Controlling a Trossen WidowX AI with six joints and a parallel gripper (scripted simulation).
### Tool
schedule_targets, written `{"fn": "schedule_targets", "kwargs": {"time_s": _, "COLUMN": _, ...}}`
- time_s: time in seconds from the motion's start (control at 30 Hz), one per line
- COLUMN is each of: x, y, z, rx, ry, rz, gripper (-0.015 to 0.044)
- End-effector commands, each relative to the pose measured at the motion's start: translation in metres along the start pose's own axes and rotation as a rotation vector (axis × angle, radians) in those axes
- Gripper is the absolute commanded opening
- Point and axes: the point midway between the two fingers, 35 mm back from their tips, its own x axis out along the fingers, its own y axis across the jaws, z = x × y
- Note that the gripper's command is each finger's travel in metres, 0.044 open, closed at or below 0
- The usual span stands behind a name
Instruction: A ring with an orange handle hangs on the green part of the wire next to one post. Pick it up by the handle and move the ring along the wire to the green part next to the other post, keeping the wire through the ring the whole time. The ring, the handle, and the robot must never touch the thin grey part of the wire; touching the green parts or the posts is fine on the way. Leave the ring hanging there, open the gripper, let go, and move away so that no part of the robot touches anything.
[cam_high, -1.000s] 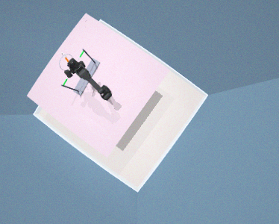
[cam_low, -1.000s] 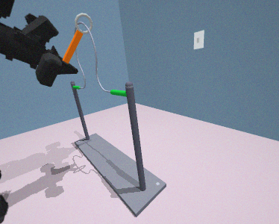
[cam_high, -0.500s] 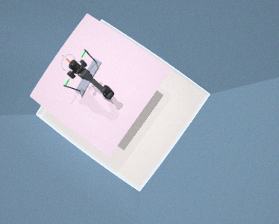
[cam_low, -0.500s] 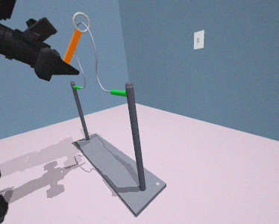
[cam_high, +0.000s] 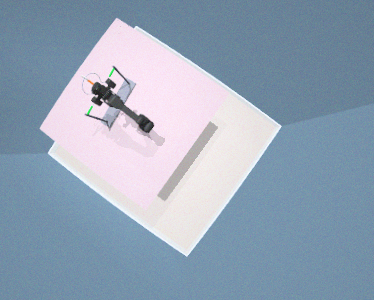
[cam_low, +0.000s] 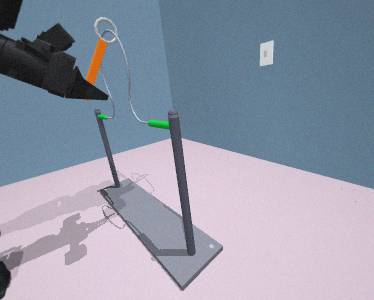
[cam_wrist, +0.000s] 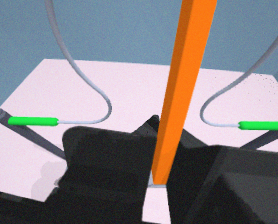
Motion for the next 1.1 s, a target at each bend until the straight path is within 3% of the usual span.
{"fn": "schedule_targets", "kwargs": {"time_s": 0.0, "x": 0.000, "y": -0.002, "z": 0.000, "rx": -0.062, "ry": -0.010, "rz": -0.034, "gripper": -0.0150}}
{"fn": "schedule_targets", "kwargs": {"time_s": 1.07, "x": -0.001, "y": -0.018, "z": 0.004, "rx": -0.446, "ry": -0.061, "rz": -0.258, "gripper": -0.0150}}
